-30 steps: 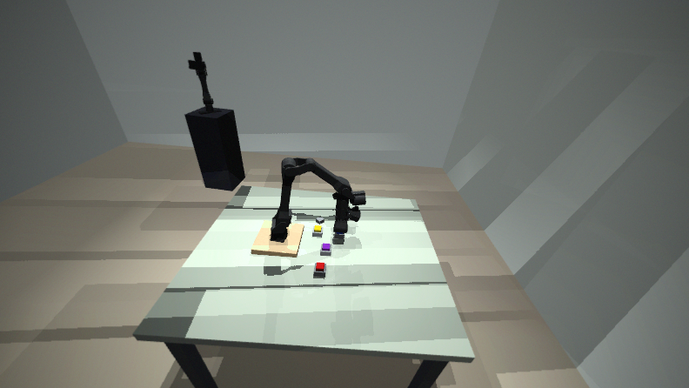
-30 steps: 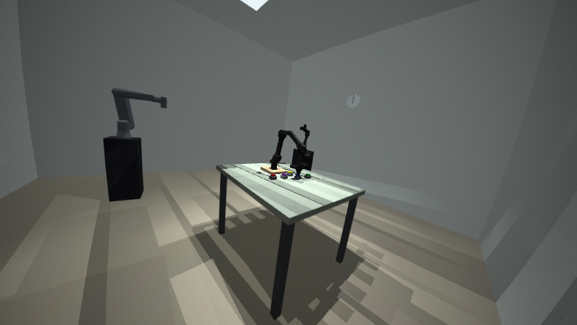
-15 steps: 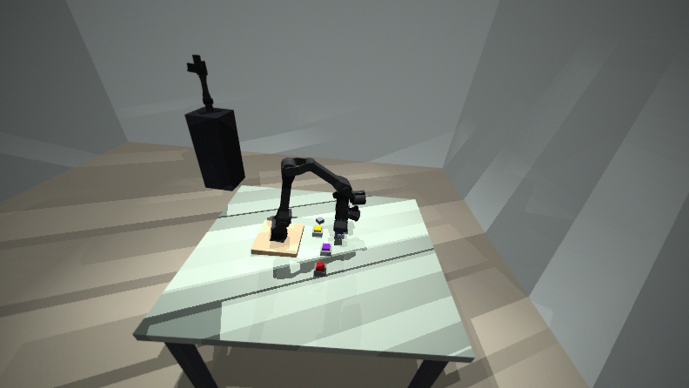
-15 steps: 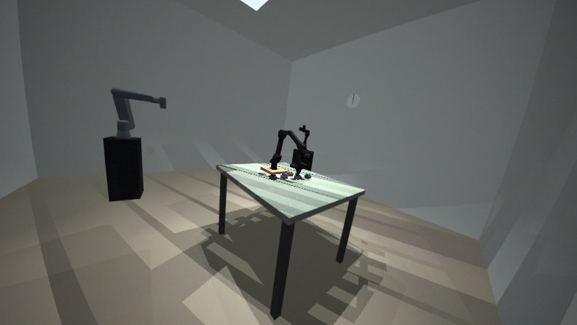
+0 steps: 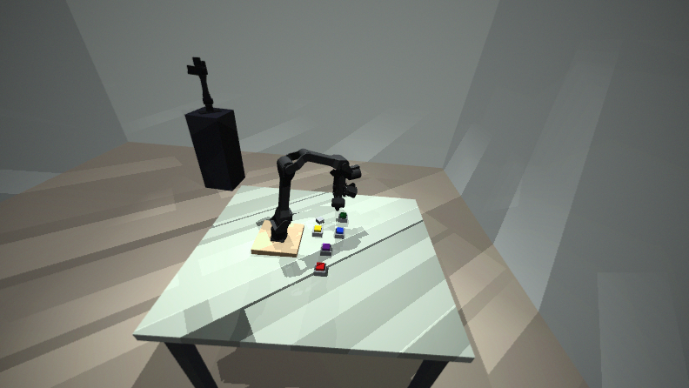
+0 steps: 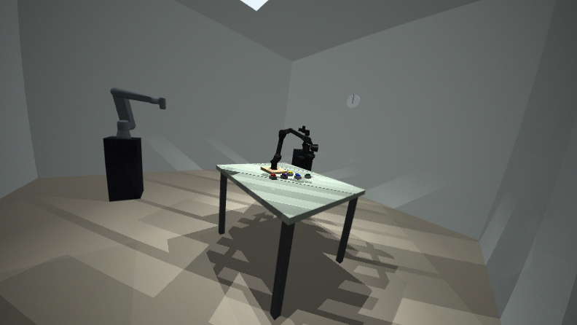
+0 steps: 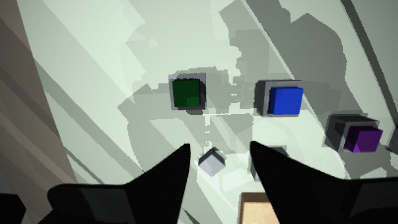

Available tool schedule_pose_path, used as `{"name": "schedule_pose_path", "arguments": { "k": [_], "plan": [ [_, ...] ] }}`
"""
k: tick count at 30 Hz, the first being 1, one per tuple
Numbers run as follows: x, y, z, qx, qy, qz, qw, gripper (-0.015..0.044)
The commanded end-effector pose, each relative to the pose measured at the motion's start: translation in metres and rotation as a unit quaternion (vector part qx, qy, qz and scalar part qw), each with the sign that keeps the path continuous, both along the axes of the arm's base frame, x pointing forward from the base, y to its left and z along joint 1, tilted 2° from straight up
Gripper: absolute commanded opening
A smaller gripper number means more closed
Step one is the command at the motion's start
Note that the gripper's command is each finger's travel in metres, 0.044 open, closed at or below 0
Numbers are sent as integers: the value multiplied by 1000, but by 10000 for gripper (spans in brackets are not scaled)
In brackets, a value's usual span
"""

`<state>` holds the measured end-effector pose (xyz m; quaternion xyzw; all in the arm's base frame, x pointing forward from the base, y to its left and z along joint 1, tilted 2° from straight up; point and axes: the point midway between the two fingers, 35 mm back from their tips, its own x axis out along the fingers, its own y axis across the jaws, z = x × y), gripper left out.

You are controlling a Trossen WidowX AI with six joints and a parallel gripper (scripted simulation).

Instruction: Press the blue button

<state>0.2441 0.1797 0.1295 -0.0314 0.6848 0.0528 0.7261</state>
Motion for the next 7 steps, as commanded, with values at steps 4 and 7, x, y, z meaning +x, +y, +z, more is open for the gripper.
{"name": "schedule_pose_path", "arguments": {
  "k": [4,7],
  "plan": [
    [-27,40,21,-2,2,-15,1000,400],
    [-27,40,21,-2,2,-15,1000,400]
  ]
}}
